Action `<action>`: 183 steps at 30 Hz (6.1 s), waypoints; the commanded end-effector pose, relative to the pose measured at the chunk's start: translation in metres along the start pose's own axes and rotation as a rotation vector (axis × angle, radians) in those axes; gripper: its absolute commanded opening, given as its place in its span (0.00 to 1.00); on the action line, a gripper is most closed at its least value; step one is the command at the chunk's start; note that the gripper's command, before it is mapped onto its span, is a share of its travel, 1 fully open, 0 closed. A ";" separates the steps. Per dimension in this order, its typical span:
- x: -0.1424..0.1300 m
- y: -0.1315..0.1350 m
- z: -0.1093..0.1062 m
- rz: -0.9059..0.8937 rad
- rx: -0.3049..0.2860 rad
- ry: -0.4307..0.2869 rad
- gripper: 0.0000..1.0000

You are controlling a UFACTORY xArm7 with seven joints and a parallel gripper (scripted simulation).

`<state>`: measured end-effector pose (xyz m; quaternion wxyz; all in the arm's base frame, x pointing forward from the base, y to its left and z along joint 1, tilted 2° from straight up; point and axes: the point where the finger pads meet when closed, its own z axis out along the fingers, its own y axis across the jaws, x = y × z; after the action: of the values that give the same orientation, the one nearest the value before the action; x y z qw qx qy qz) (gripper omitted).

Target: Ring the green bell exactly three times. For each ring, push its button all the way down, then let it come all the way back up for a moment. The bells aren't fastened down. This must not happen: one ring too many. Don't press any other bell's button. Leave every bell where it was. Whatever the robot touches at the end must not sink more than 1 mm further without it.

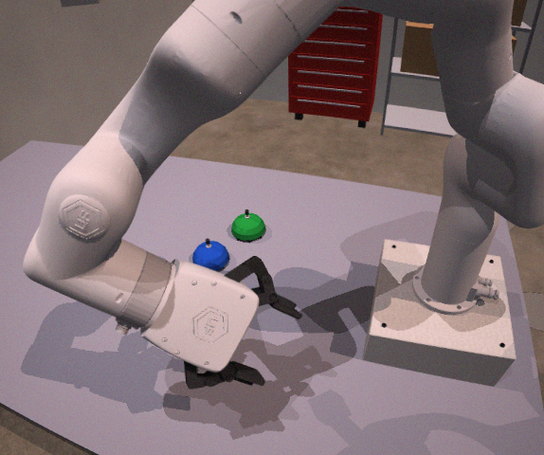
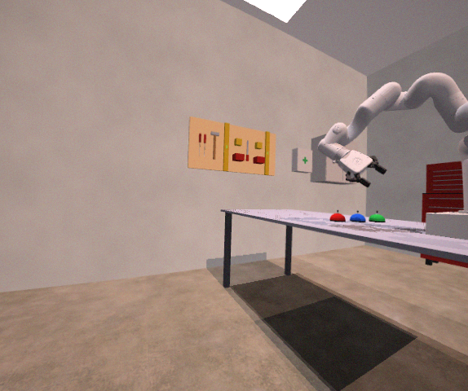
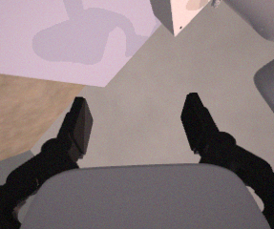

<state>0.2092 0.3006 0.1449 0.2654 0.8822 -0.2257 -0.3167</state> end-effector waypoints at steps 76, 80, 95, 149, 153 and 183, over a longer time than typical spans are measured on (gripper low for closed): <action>0.434 0.211 0.003 1.239 0.956 -0.033 0.00; 0.434 0.211 0.003 1.239 0.956 -0.033 0.00; 0.434 0.211 0.003 1.239 0.956 -0.033 0.00; 0.449 0.191 0.021 1.237 0.957 -0.033 0.00; 0.451 0.189 0.024 1.237 0.957 -0.033 0.00; 0.464 0.172 0.040 1.237 0.957 -0.033 0.00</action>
<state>0.4648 -0.1047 0.0187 -0.0175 0.6097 -0.7924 0.0059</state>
